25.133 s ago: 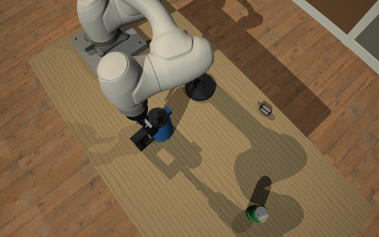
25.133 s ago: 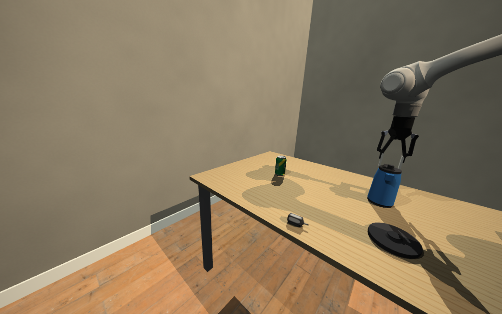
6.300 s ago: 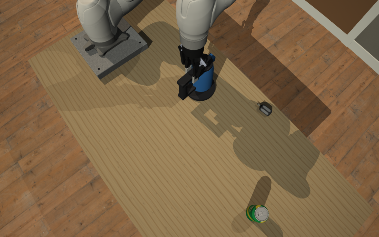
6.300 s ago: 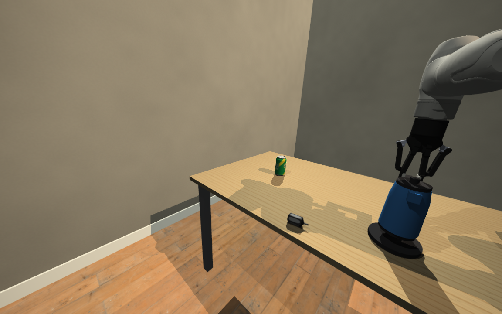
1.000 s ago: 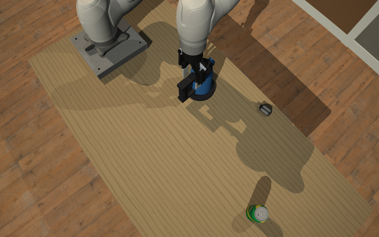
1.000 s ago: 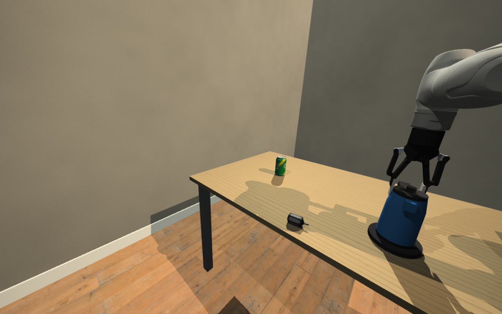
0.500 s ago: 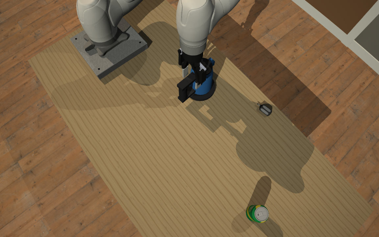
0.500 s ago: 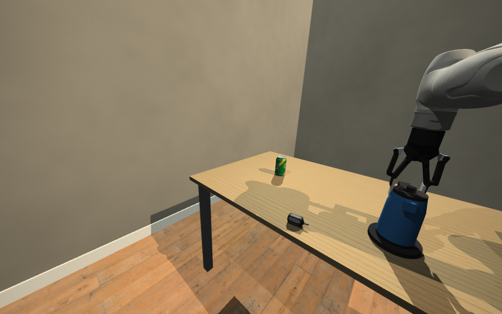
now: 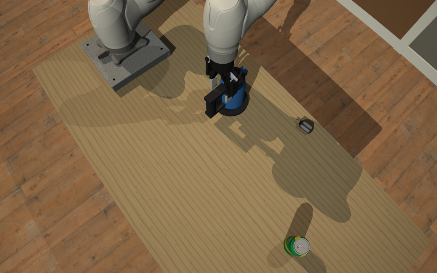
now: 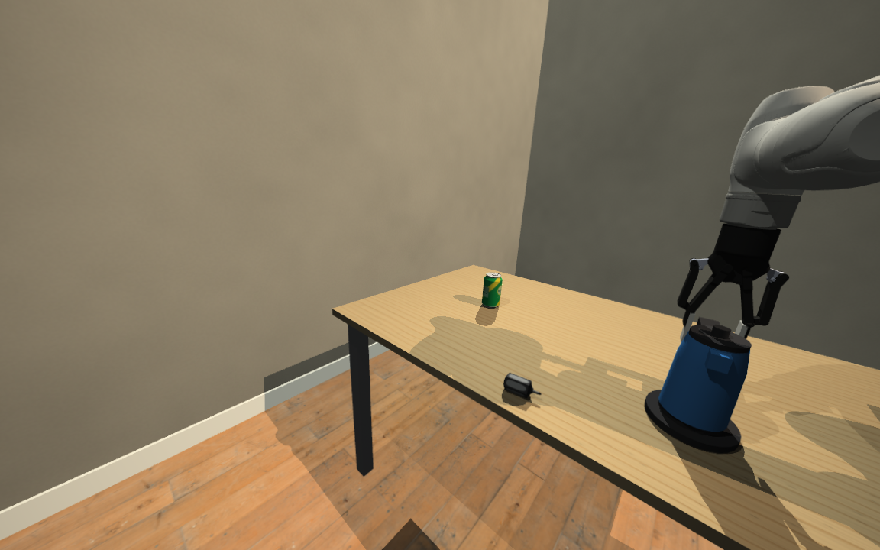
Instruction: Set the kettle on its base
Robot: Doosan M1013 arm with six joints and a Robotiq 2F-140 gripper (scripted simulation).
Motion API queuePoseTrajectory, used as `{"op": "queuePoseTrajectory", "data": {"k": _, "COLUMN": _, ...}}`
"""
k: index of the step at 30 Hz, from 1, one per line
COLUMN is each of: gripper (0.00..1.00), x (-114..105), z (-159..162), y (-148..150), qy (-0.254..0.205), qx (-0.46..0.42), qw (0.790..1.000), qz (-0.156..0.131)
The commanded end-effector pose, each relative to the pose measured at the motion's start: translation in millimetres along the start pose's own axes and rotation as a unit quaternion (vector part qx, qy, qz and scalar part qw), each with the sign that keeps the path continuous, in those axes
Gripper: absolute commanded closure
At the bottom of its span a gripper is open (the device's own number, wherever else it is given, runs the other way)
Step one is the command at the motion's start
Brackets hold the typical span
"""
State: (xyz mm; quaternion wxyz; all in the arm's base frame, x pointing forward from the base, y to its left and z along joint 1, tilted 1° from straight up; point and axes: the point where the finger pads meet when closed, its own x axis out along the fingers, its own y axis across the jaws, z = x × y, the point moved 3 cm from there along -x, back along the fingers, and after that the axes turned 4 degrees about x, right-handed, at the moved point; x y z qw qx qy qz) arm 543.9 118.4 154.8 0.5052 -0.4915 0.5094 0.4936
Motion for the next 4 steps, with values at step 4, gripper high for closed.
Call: {"op": "queuePoseTrajectory", "data": {"k": 4, "gripper": 0.48, "x": 5.0, "z": 2.6, "y": 4.3, "qy": -0.002, "qx": 0.004, "qw": 1.000, "qz": 0.004}}
